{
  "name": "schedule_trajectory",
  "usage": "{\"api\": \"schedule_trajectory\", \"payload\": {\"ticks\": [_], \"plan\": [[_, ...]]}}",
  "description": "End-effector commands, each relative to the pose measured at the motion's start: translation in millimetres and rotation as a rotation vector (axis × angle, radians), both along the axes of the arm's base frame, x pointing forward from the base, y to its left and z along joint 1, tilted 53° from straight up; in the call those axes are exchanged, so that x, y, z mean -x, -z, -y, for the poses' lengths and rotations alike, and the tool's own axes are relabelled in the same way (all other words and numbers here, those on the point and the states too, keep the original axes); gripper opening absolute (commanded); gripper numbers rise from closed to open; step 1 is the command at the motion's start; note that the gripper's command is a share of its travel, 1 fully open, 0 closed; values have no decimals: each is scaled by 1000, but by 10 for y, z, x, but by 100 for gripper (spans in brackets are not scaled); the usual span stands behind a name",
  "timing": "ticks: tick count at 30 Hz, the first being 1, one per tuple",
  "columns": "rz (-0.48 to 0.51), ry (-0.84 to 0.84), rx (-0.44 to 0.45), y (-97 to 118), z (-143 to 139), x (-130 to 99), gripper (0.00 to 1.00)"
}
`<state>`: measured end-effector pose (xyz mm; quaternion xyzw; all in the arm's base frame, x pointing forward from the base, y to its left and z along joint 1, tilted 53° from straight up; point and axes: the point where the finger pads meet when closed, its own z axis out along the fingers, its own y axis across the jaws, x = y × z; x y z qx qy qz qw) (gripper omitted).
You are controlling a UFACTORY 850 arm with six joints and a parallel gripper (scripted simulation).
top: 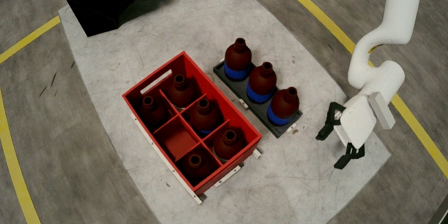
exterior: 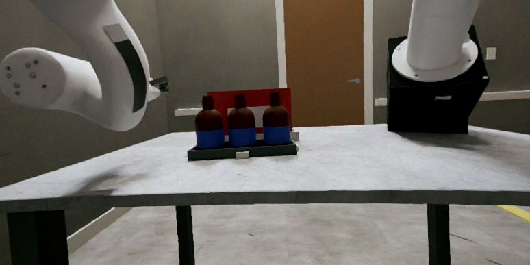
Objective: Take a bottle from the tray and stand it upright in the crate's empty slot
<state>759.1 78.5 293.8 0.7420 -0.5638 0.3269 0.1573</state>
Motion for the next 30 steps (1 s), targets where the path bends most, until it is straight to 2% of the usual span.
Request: {"api": "schedule_trajectory", "payload": {"ticks": [1,18,20,23,26,30], "plan": [[1,1,0,-10,6,-3,100],[1,1,0,-17,15,-1,100],[1,1,-1,-141,168,36,100],[1,1,-1,-469,587,172,100],[1,1,0,-608,769,244,100],[1,1,0,-608,769,244,100]]}}
